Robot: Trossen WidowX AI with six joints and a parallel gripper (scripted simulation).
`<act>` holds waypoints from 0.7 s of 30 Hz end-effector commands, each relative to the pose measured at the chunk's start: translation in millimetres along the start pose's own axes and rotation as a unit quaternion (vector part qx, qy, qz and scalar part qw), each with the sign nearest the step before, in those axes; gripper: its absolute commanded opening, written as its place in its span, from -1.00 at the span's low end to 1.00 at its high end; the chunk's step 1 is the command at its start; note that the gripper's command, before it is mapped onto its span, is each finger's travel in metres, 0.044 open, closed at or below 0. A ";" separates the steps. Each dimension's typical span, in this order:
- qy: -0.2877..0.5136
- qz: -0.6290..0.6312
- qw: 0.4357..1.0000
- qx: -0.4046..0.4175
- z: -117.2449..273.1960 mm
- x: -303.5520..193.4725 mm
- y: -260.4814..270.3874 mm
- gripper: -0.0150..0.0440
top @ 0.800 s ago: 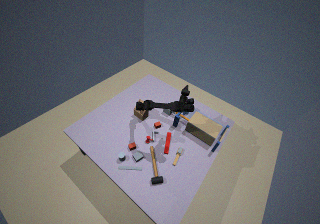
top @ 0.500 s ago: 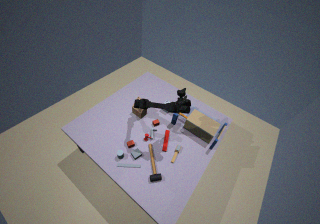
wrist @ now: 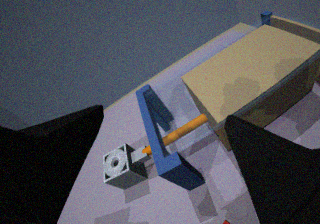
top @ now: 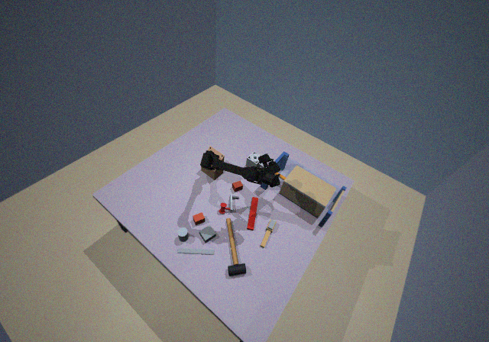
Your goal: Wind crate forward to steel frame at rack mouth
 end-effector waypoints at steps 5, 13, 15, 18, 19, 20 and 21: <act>0.195 0.234 0.948 -0.095 18.0 -106.3 -29.7 1.00; 0.367 0.387 0.844 -0.066 40.8 -185.1 -31.6 1.00; 0.408 0.419 0.810 -0.045 47.6 -204.2 -29.3 1.00; 0.466 0.463 0.754 -0.002 58.4 -232.4 -23.8 1.00; 0.484 0.475 0.734 0.015 62.2 -241.5 -21.4 1.00; 0.501 0.487 0.714 0.034 65.9 -250.3 -18.7 1.00; 0.517 0.499 0.694 0.053 69.8 -259.1 -15.7 1.00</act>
Point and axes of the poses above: the point midway between the two fingers, 35 mm back from their tips, its own z axis back along the fingers, its own y axis across the jaws, x = y × z, the point moved 3 cm from there along z, back along the fingers, and after that the axes turned 7 degrees about z, right-handed, at the moved point
